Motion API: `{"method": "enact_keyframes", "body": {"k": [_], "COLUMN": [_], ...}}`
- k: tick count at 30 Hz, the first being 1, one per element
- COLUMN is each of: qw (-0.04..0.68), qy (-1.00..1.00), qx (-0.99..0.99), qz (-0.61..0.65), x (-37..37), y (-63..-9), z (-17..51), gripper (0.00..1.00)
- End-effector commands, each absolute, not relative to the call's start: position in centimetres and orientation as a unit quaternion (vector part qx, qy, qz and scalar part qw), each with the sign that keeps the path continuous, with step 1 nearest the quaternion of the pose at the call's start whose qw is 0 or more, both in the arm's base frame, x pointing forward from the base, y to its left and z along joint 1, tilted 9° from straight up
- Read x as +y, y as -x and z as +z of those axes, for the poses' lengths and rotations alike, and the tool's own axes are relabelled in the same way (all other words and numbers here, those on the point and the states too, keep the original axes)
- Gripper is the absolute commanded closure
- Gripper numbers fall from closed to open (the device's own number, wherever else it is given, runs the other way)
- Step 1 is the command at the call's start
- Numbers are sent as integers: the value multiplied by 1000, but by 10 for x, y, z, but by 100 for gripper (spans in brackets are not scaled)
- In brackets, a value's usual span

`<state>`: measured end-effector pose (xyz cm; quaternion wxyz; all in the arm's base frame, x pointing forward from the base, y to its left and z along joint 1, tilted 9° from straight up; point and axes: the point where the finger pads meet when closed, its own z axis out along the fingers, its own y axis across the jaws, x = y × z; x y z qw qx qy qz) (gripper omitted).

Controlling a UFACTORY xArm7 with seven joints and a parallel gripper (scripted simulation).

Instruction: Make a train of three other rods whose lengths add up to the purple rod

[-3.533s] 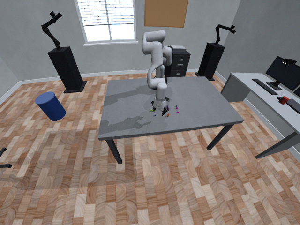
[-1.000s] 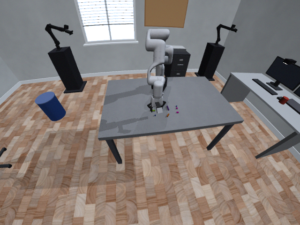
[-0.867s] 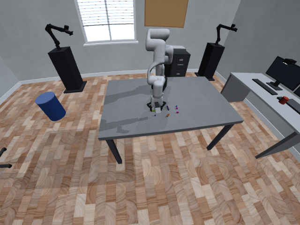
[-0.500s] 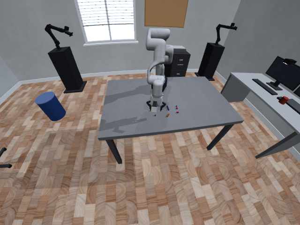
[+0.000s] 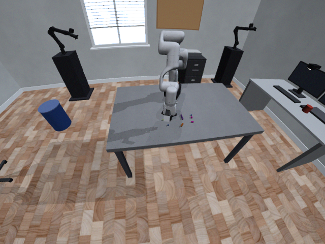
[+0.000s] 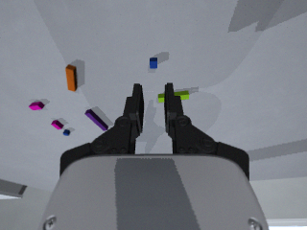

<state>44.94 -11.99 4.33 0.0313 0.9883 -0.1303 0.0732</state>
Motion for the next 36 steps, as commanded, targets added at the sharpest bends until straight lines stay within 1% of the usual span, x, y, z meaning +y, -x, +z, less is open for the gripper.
{"method": "enact_keyframes", "body": {"k": [1,36], "qw": [32,32], "qy": [-988,-988], "qx": [-130,-130], "qz": [75,75], "x": [-120,-120], "y": [-451,-451], "z": [45,41], "gripper": [76,76]}}
